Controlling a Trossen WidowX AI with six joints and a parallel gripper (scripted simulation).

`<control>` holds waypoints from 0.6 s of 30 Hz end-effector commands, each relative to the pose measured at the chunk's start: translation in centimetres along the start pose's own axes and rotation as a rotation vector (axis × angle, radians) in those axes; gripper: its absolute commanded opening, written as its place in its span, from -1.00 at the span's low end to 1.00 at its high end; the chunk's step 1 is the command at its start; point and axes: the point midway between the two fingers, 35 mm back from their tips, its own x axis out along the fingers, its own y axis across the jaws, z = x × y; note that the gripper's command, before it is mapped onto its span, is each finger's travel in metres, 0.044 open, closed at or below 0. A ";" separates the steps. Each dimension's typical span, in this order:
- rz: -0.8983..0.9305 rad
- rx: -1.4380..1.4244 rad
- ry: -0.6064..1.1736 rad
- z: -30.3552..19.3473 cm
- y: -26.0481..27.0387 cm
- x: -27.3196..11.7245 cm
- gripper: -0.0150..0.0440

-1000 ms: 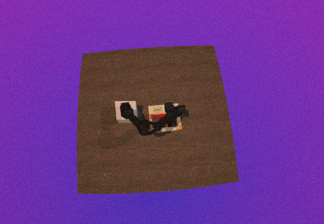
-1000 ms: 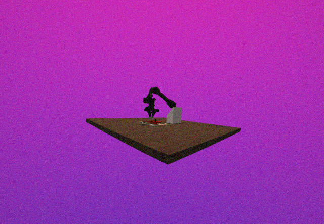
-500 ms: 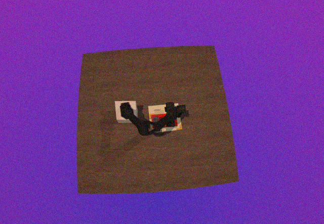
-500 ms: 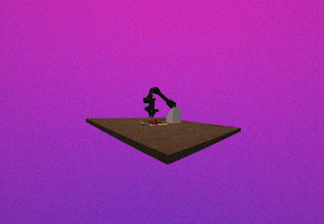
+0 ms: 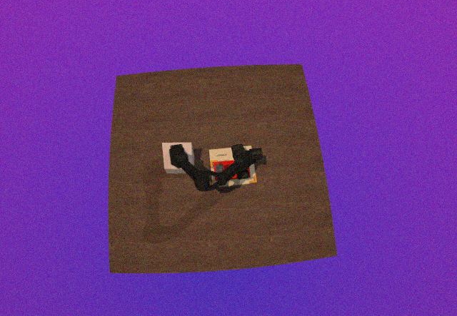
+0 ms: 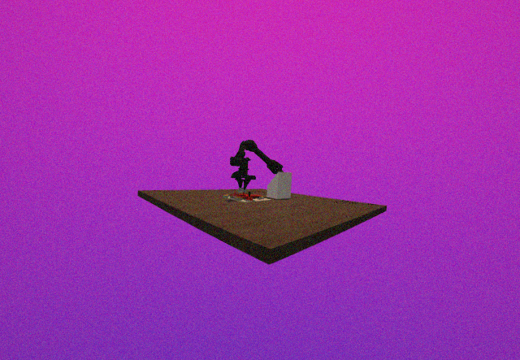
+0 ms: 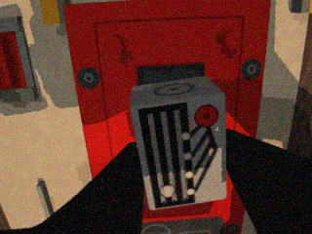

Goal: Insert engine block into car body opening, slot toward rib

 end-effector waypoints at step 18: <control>-0.006 0.215 -0.002 0.1 -0.2 0.1 0.05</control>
